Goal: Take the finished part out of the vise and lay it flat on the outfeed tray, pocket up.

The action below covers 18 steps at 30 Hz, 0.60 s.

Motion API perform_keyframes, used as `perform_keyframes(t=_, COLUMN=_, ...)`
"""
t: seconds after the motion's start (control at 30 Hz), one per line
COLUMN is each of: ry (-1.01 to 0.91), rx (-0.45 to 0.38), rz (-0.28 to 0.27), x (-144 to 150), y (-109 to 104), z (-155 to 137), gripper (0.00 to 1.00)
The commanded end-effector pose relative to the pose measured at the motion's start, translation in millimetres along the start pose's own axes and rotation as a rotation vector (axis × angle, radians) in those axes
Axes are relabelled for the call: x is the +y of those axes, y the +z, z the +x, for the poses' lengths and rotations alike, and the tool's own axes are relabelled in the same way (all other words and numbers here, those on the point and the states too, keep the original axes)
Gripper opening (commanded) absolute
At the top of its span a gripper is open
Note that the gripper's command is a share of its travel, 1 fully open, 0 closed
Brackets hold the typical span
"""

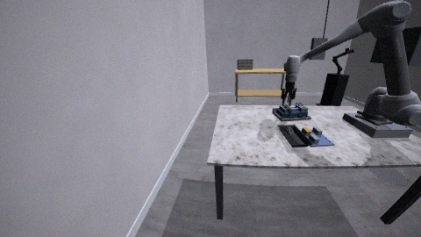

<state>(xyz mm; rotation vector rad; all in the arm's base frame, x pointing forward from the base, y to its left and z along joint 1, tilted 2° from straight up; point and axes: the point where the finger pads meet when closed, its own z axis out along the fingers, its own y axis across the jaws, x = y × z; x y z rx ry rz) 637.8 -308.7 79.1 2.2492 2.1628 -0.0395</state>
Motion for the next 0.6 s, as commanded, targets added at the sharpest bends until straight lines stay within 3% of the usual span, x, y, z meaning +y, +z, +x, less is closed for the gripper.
perform_keyframes(t=0.0, ry=0.0, rx=0.0, rz=0.0, x=0.0, y=-0.1, z=0.0, gripper=0.4)
perform_keyframes(t=0.43, ry=0.0, rx=0.0, rz=0.0, x=0.0, y=-0.1, z=0.0, gripper=0.4)
perform_keyframes(t=0.47, ry=0.0, rx=0.0, rz=0.0, x=0.0, y=-0.1, z=0.0, gripper=0.0)
perform_keyframes(t=0.57, ry=0.0, rx=0.0, rz=0.0, x=0.0, y=-0.1, z=0.0, gripper=0.0)
